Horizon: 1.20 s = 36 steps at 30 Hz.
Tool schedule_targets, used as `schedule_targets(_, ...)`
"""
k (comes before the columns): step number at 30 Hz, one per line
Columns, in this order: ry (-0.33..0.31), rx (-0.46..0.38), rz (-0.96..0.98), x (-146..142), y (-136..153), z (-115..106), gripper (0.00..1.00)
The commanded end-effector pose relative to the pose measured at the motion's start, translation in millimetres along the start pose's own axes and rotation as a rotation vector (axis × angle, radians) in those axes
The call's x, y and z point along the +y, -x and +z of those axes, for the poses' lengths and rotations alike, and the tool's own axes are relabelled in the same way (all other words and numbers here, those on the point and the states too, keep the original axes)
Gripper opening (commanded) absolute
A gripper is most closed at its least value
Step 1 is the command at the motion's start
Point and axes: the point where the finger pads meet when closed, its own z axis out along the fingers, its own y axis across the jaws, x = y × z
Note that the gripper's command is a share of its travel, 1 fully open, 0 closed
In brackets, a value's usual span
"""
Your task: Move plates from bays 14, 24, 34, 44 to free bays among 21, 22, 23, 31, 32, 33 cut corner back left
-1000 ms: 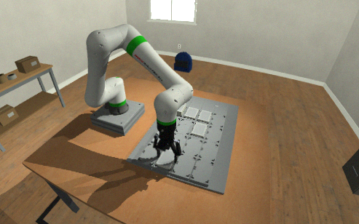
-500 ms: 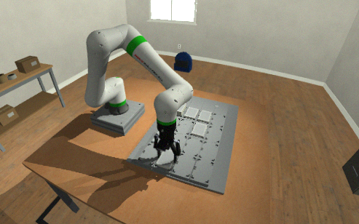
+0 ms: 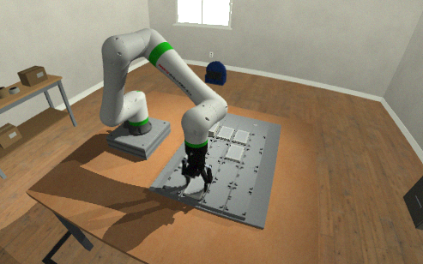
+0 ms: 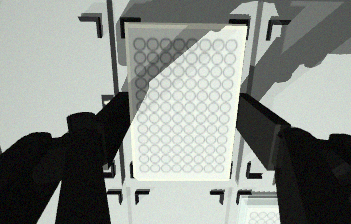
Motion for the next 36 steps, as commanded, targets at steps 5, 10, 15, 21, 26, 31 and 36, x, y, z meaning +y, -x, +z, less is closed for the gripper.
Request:
schedule_targets(5, -0.002, 0.001, 0.0, -0.7, -0.4, -1.0, 0.61)
schedule_targets(10, -0.002, 0.001, 0.0, -0.7, -0.4, -1.1, 0.61)
schedule_targets(15, -0.002, 0.001, 0.0, -0.7, -0.4, -1.6, 0.61)
schedule_targets(21, -0.002, 0.001, 0.0, -0.7, -0.4, -2.0, 0.61)
schedule_targets(26, -0.002, 0.001, 0.0, -0.7, -0.4, -2.0, 0.6)
schedule_targets(31, -0.002, 0.001, 0.0, -0.7, -0.4, -2.0, 0.6)
schedule_targets(36, -0.002, 0.001, 0.0, -0.7, -0.4, -2.0, 0.6)
